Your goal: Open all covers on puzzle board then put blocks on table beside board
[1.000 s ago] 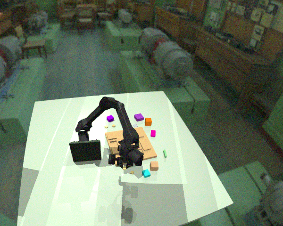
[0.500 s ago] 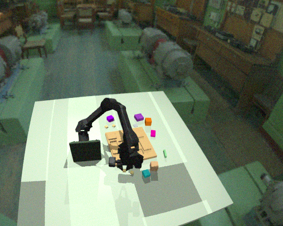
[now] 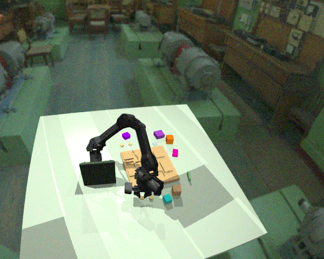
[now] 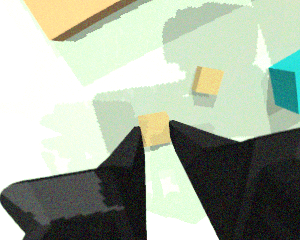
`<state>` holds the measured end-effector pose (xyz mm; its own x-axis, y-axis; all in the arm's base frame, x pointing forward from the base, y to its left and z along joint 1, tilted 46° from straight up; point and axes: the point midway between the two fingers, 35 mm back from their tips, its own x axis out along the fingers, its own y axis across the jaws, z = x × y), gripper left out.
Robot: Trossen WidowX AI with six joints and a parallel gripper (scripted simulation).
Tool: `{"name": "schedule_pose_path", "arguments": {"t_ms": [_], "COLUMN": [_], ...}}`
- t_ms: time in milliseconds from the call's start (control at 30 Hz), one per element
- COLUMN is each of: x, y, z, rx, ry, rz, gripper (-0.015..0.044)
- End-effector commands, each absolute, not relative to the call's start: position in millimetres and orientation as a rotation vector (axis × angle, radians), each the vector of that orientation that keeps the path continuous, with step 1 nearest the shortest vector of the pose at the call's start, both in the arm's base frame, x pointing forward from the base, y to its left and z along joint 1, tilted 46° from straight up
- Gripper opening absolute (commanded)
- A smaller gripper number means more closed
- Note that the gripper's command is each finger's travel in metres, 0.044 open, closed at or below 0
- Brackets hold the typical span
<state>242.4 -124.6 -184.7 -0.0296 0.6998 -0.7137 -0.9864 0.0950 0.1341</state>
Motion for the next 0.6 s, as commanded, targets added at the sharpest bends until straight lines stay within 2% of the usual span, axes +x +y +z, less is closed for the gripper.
{"name": "schedule_pose_path", "arguments": {"t_ms": [0,567], "x": [240.4,237.2], "y": [-116.5,-100.0], "z": [-190.7,-204.2], "rx": [-0.477,-0.475], "ry": [0.746,0.744], "rz": [1.440,1.442], "gripper": [0.0080,0.0080]}}
